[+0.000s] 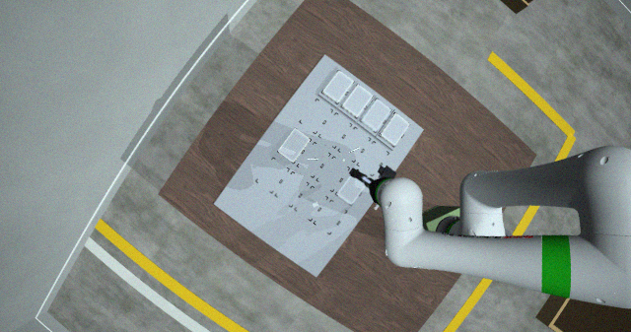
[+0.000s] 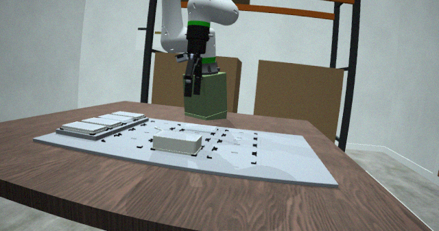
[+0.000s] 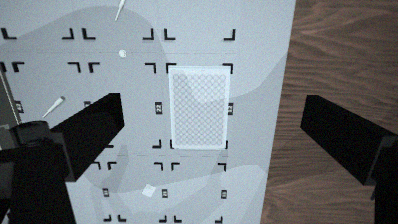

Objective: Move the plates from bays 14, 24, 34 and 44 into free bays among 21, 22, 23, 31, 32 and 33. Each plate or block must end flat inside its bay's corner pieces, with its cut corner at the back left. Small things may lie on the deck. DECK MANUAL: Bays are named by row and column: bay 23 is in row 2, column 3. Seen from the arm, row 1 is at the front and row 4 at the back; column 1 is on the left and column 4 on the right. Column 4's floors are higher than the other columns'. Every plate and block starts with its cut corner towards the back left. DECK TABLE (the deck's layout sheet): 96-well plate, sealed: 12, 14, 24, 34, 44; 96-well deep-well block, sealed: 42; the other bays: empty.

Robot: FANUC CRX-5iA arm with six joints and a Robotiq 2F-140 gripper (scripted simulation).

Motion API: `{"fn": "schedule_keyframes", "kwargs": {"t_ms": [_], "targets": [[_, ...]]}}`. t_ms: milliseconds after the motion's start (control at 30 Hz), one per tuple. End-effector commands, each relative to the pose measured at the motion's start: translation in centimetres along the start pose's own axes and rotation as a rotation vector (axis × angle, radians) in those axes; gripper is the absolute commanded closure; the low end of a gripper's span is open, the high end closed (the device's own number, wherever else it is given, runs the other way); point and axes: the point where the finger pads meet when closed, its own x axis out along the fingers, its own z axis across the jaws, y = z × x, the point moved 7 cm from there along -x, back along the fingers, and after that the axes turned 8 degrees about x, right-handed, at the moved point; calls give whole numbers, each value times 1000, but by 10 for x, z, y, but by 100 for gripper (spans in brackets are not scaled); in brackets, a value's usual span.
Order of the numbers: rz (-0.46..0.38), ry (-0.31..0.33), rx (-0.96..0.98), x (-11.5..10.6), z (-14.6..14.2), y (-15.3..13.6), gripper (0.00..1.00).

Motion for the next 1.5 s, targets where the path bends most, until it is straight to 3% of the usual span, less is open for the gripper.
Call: {"fn": "schedule_keyframes", "kwargs": {"t_ms": [0, 333, 1467], "targets": [[0, 1, 0, 0, 0, 0, 0], [0, 1, 0, -1, -2, 12, 0], [0, 1, 0, -6, -19, 130, 0]]}}
